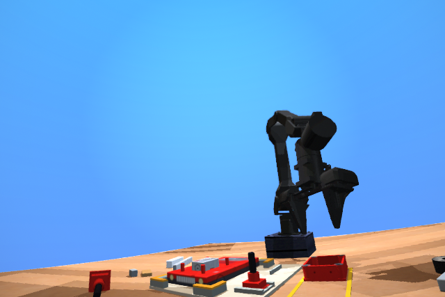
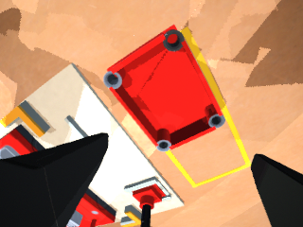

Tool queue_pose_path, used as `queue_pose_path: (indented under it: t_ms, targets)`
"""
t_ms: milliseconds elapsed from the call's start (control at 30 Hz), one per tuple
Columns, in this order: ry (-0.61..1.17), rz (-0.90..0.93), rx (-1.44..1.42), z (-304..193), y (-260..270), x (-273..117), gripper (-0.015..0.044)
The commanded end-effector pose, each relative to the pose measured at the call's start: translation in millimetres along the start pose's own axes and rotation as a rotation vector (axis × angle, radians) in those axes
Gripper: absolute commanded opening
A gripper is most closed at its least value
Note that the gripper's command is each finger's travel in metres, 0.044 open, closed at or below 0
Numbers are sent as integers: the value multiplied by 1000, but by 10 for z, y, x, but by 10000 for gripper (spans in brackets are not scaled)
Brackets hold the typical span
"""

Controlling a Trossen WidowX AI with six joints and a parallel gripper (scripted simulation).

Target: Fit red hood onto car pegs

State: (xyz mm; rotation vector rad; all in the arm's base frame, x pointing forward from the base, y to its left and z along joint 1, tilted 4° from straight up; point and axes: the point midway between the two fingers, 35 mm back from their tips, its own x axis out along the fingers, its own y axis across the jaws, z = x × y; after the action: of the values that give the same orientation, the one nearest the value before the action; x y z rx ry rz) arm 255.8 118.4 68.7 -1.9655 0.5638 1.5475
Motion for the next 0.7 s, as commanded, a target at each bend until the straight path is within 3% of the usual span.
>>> queue_pose_path:
  t_ms: [0,367,667]
  targets:
    - [95,-91,385,25,2,29,440]
    - [130,-391,1215,82,44,52,440]
    - [-60,-689,1893,129,121,24,440]
